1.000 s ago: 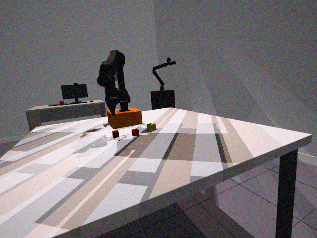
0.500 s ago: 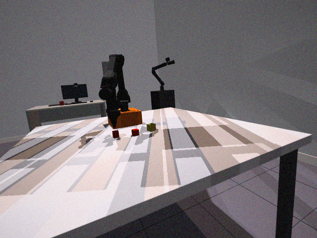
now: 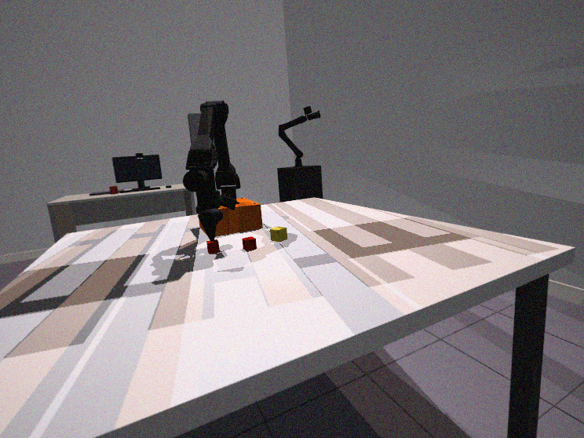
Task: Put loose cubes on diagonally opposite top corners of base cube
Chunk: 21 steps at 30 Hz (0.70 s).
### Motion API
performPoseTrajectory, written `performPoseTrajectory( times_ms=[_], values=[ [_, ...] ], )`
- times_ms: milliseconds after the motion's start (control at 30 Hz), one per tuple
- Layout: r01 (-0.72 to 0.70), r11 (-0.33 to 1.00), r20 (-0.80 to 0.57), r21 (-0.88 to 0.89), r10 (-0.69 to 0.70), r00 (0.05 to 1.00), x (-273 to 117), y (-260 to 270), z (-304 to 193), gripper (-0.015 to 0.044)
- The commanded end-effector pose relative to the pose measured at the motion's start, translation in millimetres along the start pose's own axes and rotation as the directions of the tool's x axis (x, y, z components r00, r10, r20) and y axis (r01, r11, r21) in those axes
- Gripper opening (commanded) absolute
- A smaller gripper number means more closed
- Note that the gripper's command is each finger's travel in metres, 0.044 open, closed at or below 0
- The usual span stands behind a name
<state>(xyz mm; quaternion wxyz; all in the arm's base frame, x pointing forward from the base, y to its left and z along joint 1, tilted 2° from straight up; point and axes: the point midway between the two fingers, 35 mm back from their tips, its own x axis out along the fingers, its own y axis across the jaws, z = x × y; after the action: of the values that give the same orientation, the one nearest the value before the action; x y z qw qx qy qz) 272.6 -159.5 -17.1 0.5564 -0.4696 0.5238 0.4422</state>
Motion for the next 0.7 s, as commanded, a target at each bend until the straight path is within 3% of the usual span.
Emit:
performPoseTrajectory(
  times_ms=[0, 400, 600, 667],
  values=[
    [-0.016, 1.0, 0.011, 0.001, 0.016, 1.0, 10, 4, 2, 0.0265],
    [-0.016, 1.0, 0.011, 0.001, 0.016, 1.0, 26, 5, 3, 0.0265],
    [-0.016, 1.0, 0.011, 0.001, 0.016, 1.0, 26, 5, 3, 0.0108],
    [-0.016, 1.0, 0.011, 0.001, 0.016, 1.0, 26, 5, 3, 0.0105]
  ],
)
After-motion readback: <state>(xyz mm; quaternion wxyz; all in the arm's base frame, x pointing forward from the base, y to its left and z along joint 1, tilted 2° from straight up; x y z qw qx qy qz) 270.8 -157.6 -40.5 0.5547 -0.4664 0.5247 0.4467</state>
